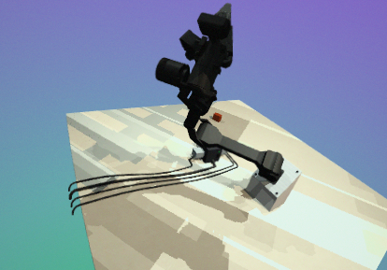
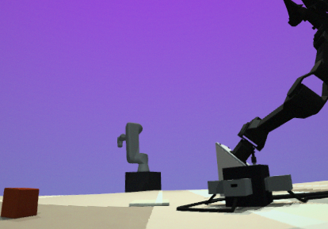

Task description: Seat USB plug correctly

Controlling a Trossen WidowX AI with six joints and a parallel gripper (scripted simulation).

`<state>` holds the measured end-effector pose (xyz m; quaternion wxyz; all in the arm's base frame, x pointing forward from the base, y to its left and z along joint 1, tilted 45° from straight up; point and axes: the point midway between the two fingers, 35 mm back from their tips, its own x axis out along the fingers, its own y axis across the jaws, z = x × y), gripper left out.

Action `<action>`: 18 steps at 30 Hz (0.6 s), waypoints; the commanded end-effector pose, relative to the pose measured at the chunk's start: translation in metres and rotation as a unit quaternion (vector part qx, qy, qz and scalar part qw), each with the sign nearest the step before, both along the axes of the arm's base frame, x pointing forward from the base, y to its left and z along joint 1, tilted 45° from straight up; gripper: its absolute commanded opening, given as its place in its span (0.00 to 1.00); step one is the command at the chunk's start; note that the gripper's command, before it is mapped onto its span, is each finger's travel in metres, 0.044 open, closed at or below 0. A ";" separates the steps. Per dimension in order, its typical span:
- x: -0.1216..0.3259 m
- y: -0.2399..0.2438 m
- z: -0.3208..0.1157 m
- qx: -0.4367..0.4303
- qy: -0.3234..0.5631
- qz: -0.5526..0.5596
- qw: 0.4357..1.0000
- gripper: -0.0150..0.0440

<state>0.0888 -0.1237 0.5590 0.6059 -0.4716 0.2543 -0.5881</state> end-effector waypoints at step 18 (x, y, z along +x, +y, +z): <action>-0.058 -0.100 -0.053 0.244 -0.483 0.276 0.794 1.00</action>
